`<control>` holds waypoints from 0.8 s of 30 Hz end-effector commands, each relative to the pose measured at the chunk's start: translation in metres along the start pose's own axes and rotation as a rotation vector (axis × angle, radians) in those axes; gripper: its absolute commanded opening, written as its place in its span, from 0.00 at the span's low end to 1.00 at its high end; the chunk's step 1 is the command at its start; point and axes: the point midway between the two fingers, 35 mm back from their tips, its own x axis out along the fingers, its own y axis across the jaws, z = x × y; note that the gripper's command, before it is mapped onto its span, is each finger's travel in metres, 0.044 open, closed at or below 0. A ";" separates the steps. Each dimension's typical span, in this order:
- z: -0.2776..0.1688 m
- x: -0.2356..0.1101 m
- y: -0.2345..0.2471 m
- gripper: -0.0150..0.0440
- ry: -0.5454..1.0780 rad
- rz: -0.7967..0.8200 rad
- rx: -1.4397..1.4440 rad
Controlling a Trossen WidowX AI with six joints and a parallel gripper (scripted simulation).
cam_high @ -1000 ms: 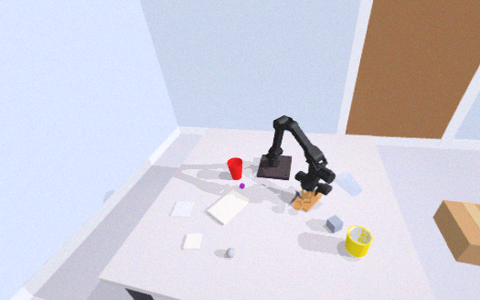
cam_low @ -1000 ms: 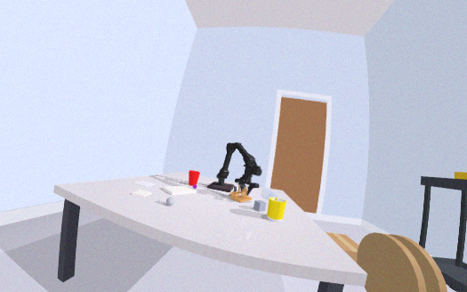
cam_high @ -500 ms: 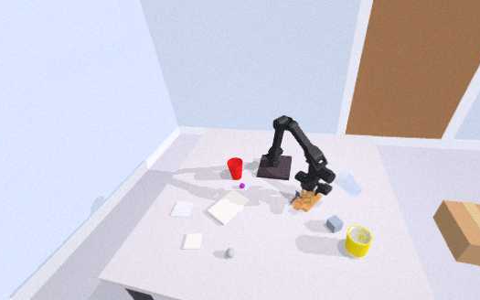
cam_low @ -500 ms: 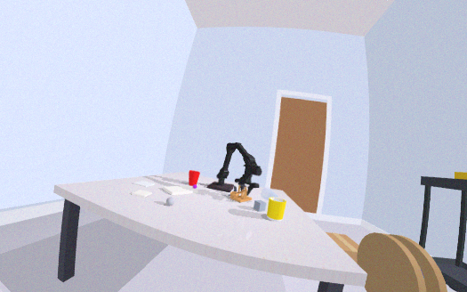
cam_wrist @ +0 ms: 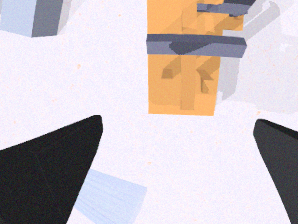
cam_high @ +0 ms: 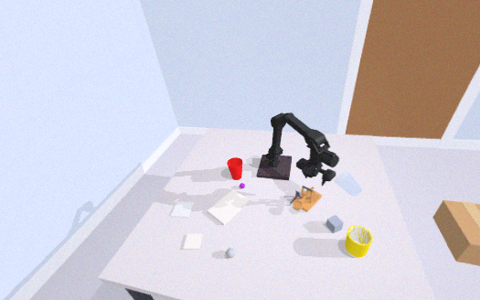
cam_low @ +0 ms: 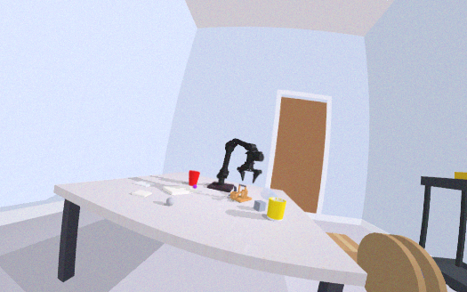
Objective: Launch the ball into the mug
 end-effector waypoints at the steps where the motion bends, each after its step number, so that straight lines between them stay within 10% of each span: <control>1: -0.001 0.010 -0.003 1.00 0.005 -0.029 -0.002; 24: -0.003 0.049 -0.008 1.00 -0.001 -0.027 -0.003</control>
